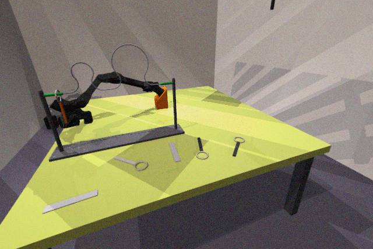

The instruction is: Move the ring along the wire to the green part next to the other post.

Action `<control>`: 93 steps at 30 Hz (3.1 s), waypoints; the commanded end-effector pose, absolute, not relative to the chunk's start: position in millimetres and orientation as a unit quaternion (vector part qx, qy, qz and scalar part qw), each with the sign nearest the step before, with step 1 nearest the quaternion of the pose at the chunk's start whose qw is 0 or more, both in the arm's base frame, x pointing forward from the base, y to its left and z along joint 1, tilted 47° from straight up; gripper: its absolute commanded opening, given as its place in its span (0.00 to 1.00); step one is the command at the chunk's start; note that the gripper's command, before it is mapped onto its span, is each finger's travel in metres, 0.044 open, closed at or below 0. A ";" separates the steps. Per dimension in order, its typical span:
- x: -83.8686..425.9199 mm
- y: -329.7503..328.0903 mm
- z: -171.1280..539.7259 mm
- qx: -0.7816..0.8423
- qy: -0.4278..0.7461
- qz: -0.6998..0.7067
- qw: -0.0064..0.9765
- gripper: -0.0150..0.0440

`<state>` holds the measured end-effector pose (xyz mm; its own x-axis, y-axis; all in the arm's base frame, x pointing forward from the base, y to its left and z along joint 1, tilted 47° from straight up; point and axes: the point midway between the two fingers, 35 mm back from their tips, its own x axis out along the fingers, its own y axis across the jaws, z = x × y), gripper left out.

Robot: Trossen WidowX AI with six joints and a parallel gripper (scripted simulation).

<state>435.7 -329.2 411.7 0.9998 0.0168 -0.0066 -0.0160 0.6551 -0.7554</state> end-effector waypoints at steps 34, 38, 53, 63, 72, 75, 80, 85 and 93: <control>436.0 -319.9 413.0 -0.412 -0.001 0.008 0.911 0.00; 433.3 -318.4 411.2 -0.412 0.009 0.003 0.911 0.00; 399.7 -305.7 403.0 -0.406 0.126 -0.049 0.904 0.00; 381.6 -295.0 399.4 -0.394 0.191 -0.076 0.896 0.00; 369.2 -280.3 391.3 -0.364 0.240 -0.088 0.896 0.00; 369.1 -275.8 386.4 -0.350 0.242 -0.085 0.901 0.00; 368.9 -267.0 377.6 -0.320 0.245 -0.077 0.912 0.00; 368.6 -255.4 368.5 -0.280 0.249 -0.066 0.925 0.00; 368.1 -231.7 354.7 -0.201 0.254 -0.046 0.945 0.00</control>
